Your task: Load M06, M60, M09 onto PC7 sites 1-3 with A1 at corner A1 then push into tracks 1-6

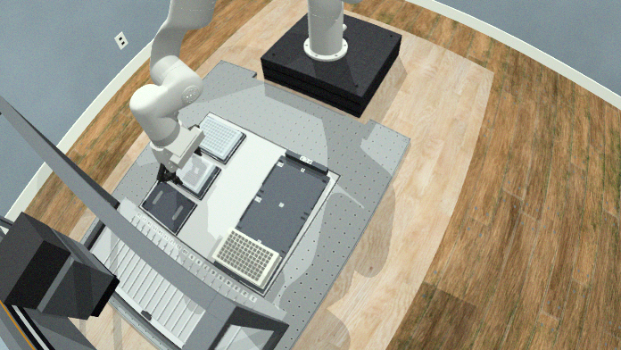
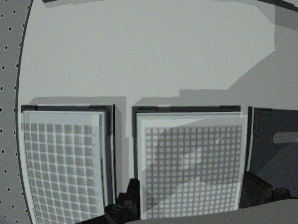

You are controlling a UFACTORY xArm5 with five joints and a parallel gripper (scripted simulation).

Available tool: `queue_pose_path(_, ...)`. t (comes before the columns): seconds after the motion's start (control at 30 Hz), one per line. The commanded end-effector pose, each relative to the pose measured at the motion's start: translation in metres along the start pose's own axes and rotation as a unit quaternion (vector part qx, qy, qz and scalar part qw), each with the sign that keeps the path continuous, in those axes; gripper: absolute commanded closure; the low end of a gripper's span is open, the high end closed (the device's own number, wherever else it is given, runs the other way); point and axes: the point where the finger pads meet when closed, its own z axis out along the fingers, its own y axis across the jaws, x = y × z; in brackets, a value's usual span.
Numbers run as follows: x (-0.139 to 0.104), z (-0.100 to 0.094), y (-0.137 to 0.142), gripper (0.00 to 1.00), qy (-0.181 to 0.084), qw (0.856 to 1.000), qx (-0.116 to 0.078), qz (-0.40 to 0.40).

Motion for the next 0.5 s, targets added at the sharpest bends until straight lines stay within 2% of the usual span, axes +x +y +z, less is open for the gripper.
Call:
queue_pose_path(0.0, -0.0004, -0.0046, 0.0015, 1.00, 0.002, 1.000, -0.003, 0.000)
queue_pose_path(0.47, -0.0005, -0.0113, 0.0014, 1.00, 0.002, 1.000, -0.003, 0.000)
